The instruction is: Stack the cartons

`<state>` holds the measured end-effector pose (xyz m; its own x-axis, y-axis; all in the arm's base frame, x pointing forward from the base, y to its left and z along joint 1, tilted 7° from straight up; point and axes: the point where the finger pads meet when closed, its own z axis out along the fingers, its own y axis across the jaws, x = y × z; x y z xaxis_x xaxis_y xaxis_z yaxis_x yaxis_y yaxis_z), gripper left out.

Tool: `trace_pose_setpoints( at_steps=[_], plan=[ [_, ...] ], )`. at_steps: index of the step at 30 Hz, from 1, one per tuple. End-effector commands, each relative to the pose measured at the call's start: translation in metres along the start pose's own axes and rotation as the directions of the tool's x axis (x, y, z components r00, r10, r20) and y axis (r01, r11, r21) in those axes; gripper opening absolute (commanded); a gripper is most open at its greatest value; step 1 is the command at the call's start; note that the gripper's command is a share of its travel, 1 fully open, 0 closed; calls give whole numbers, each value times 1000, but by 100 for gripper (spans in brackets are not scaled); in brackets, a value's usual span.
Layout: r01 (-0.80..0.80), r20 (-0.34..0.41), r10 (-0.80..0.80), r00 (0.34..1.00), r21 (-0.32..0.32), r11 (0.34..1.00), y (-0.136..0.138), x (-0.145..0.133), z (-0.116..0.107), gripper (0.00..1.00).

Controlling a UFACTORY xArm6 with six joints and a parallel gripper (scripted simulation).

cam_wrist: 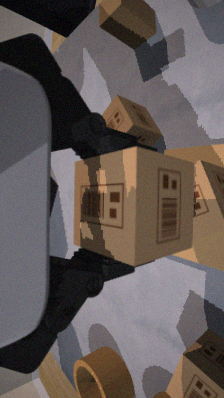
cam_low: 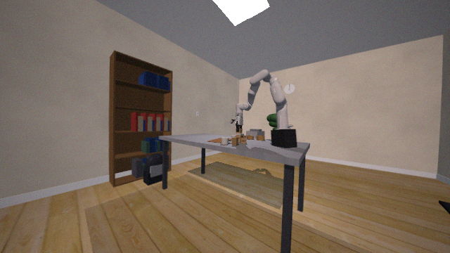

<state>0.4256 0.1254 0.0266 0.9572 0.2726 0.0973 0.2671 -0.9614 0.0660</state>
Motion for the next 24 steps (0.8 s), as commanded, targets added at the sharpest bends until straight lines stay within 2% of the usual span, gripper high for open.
trace_pose_setpoints(
  at_steps=[1,14,24],
  plan=[
    [1,-11,-1,1000,3,1000,2,6,7,0],
    [1,-11,-1,1000,4,1000,2,6,21,0],
    [1,-11,-1,1000,4,1000,2,6,21,0]
  ],
)
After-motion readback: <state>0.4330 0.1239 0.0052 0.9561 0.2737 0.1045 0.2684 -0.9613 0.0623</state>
